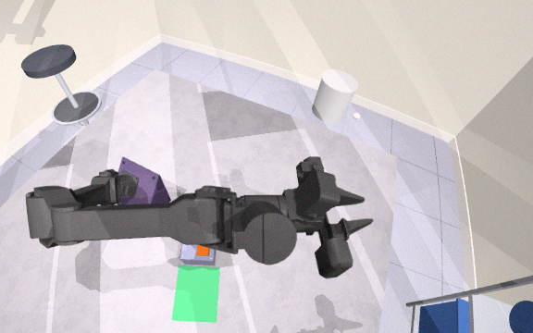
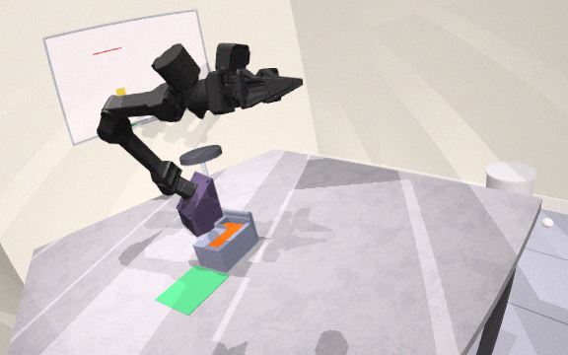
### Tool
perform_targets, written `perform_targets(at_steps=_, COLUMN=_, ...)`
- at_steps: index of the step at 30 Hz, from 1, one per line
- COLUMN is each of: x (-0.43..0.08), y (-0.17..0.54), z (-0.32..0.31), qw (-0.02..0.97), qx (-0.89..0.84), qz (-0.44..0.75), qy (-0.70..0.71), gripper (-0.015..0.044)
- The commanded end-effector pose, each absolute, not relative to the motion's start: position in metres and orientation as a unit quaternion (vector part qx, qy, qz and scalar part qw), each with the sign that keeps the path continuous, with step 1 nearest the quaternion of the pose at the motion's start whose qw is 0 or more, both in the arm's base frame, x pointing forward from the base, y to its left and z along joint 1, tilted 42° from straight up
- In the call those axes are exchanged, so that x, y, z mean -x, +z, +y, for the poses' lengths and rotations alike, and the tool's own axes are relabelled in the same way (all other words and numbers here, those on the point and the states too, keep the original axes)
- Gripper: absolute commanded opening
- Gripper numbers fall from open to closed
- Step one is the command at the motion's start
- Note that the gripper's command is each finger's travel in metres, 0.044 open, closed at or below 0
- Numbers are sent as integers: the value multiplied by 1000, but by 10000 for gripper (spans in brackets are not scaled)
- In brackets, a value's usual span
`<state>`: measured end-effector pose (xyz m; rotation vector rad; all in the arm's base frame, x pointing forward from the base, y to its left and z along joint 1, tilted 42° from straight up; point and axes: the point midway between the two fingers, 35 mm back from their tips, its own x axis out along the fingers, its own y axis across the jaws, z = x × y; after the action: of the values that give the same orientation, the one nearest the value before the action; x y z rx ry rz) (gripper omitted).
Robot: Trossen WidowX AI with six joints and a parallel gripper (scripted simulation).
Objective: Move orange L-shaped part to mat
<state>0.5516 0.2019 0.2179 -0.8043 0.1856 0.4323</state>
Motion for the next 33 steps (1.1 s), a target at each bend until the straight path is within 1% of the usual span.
perform_targets(at_steps=1, x=-516, y=147, z=198, qw=885, qx=339, qz=241, qy=209, gripper=180)
perform_targets(at_steps=6, x=-452, y=77, z=182, qw=842, qx=302, qz=414, qy=170, gripper=180)
perform_targets(at_steps=11, x=-376, y=31, z=152, qw=770, qx=295, qz=558, qy=92, gripper=180)
perform_targets(at_steps=16, x=-300, y=15, z=112, qw=683, qx=320, qz=656, qy=-15, gripper=180)
perform_targets(at_steps=20, x=-248, y=23, z=78, qw=613, qx=362, qz=695, qy=-105, gripper=180)
perform_targets(at_steps=22, x=-241, y=26, z=73, qw=601, qx=370, qz=698, qy=-120, gripper=180)
perform_targets(at_steps=29, x=-241, y=26, z=73, qw=601, qx=370, qz=698, qy=-120, gripper=180)
perform_targets(at_steps=33, x=-243, y=7, z=57, qw=602, qx=370, qz=697, qy=-120, gripper=180)
